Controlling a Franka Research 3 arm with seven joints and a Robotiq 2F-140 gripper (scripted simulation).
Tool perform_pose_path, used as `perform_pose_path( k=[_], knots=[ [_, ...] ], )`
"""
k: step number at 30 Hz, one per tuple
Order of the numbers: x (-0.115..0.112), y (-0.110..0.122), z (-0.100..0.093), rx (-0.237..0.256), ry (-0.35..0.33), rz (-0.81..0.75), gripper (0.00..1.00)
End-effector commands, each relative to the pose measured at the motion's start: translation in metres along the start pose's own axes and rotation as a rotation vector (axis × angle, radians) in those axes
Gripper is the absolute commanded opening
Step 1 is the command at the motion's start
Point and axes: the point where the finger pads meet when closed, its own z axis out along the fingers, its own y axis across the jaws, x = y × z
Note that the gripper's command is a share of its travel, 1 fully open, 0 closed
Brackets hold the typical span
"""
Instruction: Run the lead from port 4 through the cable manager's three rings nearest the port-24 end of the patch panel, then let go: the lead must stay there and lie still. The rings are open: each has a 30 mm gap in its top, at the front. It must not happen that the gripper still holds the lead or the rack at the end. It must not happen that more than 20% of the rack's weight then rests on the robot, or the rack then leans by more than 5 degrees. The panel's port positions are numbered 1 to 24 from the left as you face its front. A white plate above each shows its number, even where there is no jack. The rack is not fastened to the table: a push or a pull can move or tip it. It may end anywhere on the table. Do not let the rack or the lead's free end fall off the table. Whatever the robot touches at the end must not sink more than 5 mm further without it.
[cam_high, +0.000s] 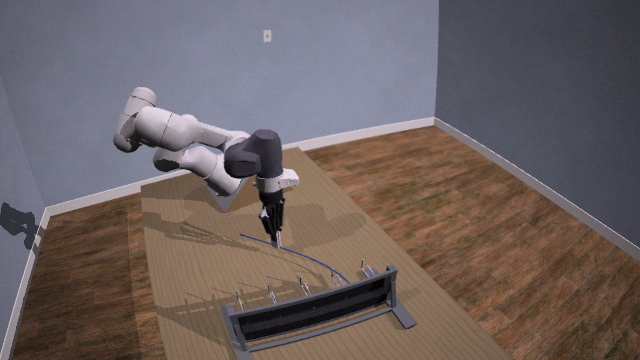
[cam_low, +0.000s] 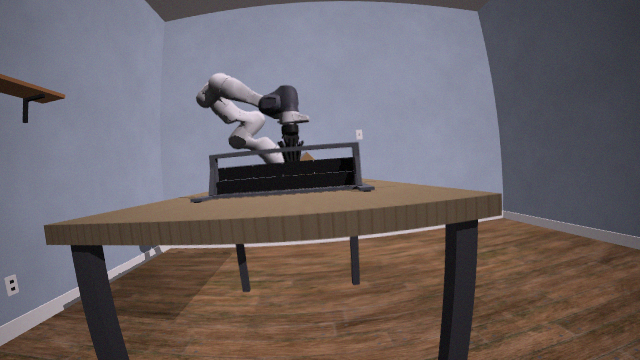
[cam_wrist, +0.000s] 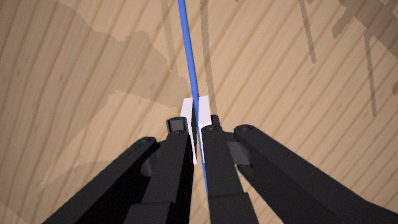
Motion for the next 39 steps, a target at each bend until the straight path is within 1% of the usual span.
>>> perform_pose_path(
  k=[1, 11, 13, 14, 16, 18, 21, 23, 27, 29, 30, 31, 33, 34, 39],
  knots=[
    [-0.001, 0.0, -0.002, -0.001, -0.003, -0.009, 0.0],
    [-0.001, 0.0, -0.004, -0.001, -0.003, -0.009, 0.0],
    [0.002, 0.005, -0.006, -0.001, -0.003, -0.027, 0.0],
    [0.004, 0.013, -0.01, -0.001, -0.003, -0.048, 0.0],
    [0.004, 0.013, -0.01, -0.001, -0.003, -0.048, 0.0],
    [0.012, 0.037, -0.021, -0.001, -0.003, -0.122, 0.0],
    [0.033, 0.097, -0.048, -0.001, -0.003, -0.301, 0.0],
    [0.046, 0.13, -0.064, 0.001, 0.005, -0.307, 0.0],
    [0.075, 0.209, -0.102, 0.0, 0.03, -0.305, 0.0],
    [0.086, 0.251, -0.12, -0.001, 0.044, -0.304, 0.0],
    [0.089, 0.266, -0.126, -0.001, 0.051, -0.303, 0.0],
    [0.091, 0.271, -0.129, -0.002, 0.058, -0.304, 0.0],
    [0.091, 0.271, -0.129, -0.002, 0.058, -0.304, 0.0],
    [0.091, 0.274, -0.13, -0.002, 0.064, -0.33, 0.0],
    [0.092, 0.276, -0.131, 0.0, 0.048, -0.451, 0.0]
  ],
)
